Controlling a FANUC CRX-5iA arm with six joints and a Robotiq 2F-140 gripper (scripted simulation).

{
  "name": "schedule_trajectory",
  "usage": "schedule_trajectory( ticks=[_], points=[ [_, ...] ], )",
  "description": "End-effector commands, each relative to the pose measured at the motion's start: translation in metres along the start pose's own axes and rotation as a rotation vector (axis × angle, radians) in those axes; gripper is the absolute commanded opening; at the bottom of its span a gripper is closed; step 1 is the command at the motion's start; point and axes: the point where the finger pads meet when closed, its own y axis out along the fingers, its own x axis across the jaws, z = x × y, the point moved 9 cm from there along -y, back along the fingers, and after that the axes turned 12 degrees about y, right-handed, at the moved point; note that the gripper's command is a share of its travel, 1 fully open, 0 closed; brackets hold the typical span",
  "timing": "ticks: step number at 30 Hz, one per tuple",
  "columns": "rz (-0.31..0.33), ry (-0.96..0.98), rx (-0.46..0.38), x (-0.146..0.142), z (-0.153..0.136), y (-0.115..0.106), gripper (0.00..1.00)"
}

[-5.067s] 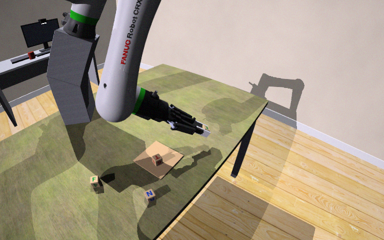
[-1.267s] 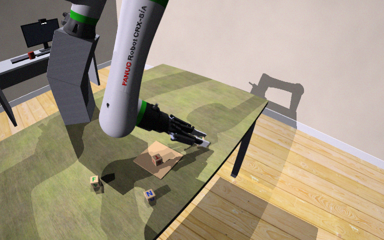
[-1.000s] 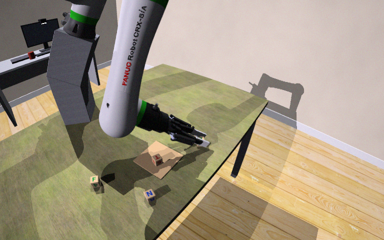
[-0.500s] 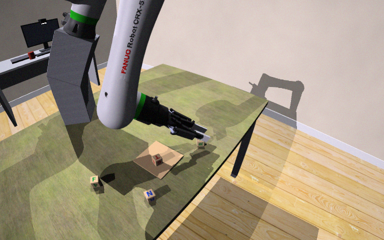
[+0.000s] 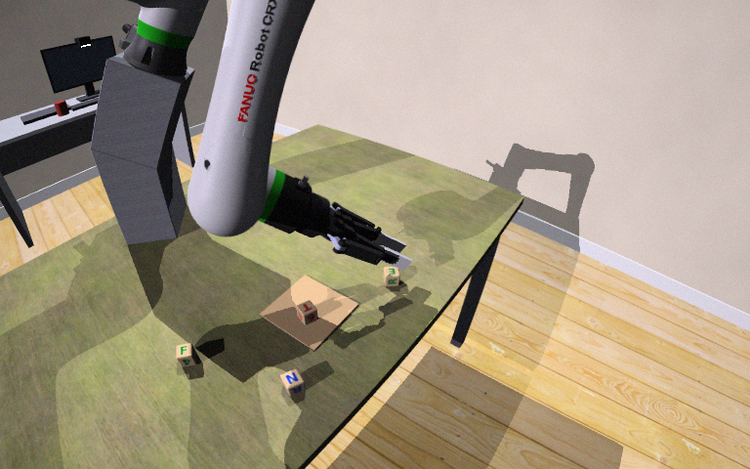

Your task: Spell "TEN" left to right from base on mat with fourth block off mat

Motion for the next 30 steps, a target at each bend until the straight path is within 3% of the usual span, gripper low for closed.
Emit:
schedule_trajectory(
  ticks=[1,7,30],
  points=[
    [0.001,0.001,0.013,0.000,-0.002,0.000,0.28],
    [0.033,0.002,0.176,0.006,-0.022,0.000,0.28],
    [0.124,0.001,0.583,0.016,-0.069,0.009,0.28]
  ],
)
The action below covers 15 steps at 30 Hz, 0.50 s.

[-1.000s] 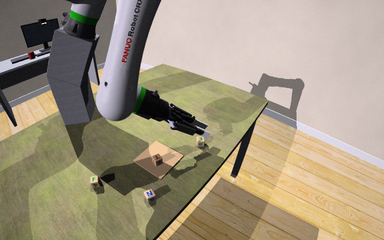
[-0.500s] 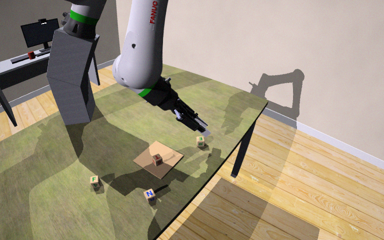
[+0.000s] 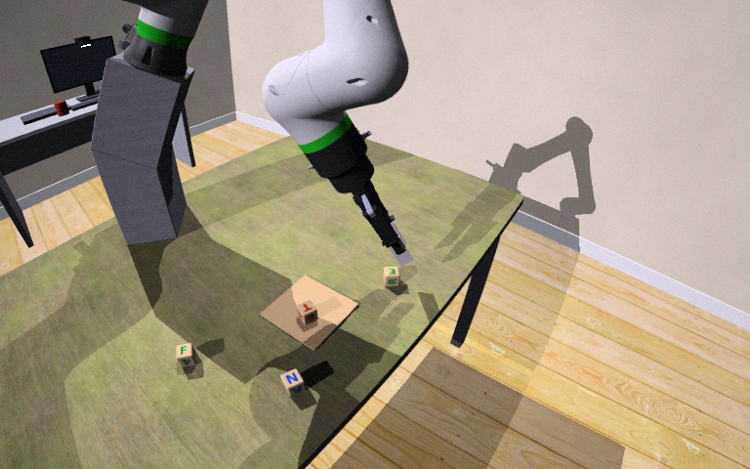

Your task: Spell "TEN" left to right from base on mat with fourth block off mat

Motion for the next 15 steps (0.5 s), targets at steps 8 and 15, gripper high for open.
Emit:
schedule_trajectory(
  ticks=[8,15],
  points=[
    [0.008,0.010,0.222,0.005,-0.021,-0.002,0.28],
    [0.019,0.009,0.295,0.006,-0.029,-0.002,0.28]
  ],
)
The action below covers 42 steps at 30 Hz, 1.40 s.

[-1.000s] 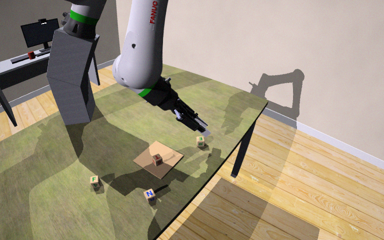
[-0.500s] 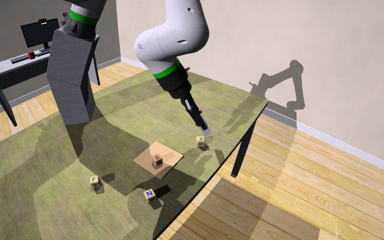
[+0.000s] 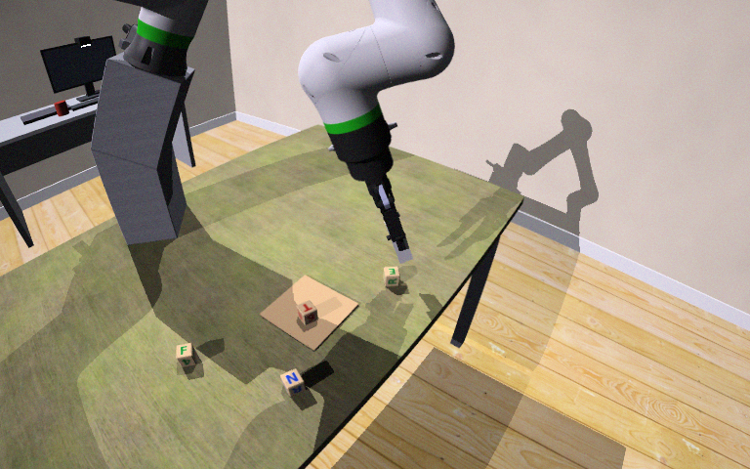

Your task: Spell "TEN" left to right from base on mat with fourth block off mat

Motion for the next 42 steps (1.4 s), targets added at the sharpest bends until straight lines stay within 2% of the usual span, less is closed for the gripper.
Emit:
schedule_trajectory(
  ticks=[1,7,19,27,28,42],
  points=[
    [-0.003,0.013,0.139,0.003,-0.009,-0.001,0.28],
    [0.008,0.012,0.183,0.003,-0.016,-0.002,0.28],
    [0.050,0.010,0.341,0.006,-0.037,-0.003,0.28],
    [0.058,0.009,0.356,0.006,-0.039,-0.004,0.28],
    [0.058,0.009,0.356,0.006,-0.039,-0.004,1.00],
    [0.053,-0.018,0.359,-0.003,-0.030,-0.007,1.00]
  ],
)
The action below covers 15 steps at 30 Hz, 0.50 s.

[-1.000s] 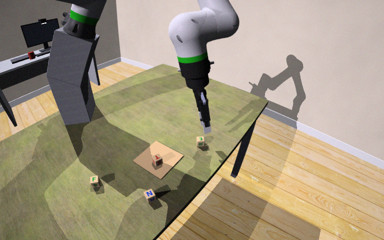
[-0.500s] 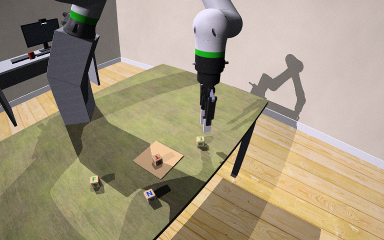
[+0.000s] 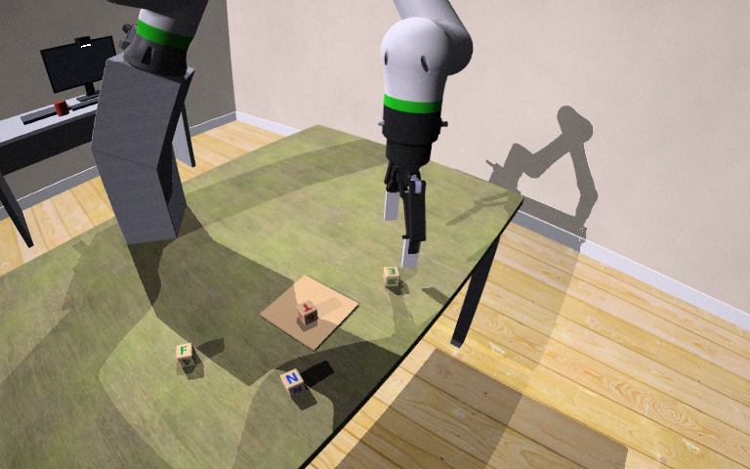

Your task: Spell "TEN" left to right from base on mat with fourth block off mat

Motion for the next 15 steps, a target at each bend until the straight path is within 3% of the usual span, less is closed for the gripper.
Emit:
schedule_trajectory(
  ticks=[1,5,15],
  points=[
    [-0.001,-0.039,0.003,-0.013,0.014,0.001,1.00],
    [-0.005,-0.162,0.010,-0.050,0.059,0.001,1.00],
    [-0.009,-0.337,0.006,-0.093,0.125,-0.001,1.00]
  ],
)
